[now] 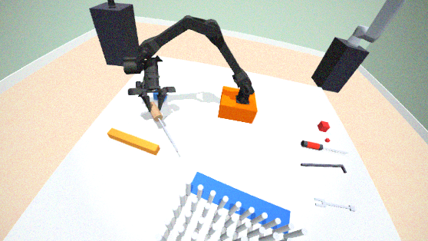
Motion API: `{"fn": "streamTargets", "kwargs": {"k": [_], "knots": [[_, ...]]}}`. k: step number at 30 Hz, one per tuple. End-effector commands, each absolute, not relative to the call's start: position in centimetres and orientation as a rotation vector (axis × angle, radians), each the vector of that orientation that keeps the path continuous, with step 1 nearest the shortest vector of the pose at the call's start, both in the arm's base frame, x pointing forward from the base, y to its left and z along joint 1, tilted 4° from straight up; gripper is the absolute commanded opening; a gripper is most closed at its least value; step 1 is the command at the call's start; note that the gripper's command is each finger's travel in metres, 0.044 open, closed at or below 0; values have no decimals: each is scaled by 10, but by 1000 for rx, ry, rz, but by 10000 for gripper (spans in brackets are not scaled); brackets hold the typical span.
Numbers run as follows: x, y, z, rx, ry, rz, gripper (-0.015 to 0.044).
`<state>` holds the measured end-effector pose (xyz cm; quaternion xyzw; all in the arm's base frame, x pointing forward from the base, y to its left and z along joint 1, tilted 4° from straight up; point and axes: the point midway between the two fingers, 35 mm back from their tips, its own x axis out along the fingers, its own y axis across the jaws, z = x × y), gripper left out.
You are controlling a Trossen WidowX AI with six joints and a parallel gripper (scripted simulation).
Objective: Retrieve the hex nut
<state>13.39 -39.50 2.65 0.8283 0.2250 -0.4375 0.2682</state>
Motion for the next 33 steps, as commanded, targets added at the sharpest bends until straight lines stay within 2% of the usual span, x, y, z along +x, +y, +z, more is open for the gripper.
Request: {"fn": "streamTargets", "kwargs": {"k": [1,33], "knots": [[134,-395,22,2233,606,-1171,0],[130,-391,-14,2233,606,-1171,0]]}}
